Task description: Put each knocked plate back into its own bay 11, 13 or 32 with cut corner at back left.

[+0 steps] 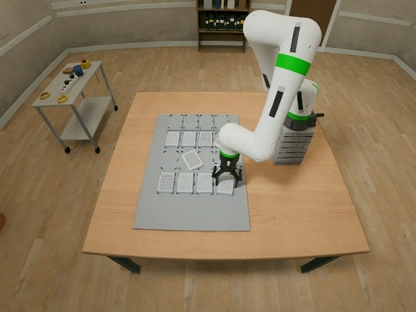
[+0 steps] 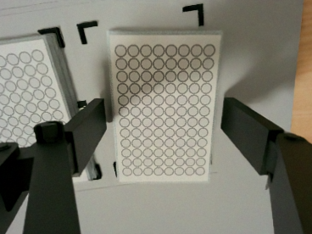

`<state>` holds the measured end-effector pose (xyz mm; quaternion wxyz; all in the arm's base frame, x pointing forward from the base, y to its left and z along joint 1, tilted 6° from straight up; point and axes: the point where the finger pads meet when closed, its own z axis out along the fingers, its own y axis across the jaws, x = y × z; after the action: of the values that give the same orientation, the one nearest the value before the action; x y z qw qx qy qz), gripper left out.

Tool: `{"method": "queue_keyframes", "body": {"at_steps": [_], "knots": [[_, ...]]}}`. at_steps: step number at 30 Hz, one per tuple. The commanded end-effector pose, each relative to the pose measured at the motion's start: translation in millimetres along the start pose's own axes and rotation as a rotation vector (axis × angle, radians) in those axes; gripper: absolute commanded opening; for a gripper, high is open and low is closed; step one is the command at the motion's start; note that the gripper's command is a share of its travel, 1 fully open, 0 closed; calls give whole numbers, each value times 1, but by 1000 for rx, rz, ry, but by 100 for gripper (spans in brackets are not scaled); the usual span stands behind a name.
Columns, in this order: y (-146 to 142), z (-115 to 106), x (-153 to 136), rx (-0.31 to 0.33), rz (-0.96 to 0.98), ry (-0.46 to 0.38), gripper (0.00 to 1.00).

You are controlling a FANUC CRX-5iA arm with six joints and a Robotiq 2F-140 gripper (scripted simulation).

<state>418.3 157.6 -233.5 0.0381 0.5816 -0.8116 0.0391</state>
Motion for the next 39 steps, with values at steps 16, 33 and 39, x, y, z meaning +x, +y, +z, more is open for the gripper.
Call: {"method": "queue_keyframes", "body": {"at_steps": [16,33,39], "knots": [[-1,-1,-1,1,0,-1,63],[-1,-1,-1,1,0,-1,61],[-1,-1,-1,1,0,-1,61]]}}
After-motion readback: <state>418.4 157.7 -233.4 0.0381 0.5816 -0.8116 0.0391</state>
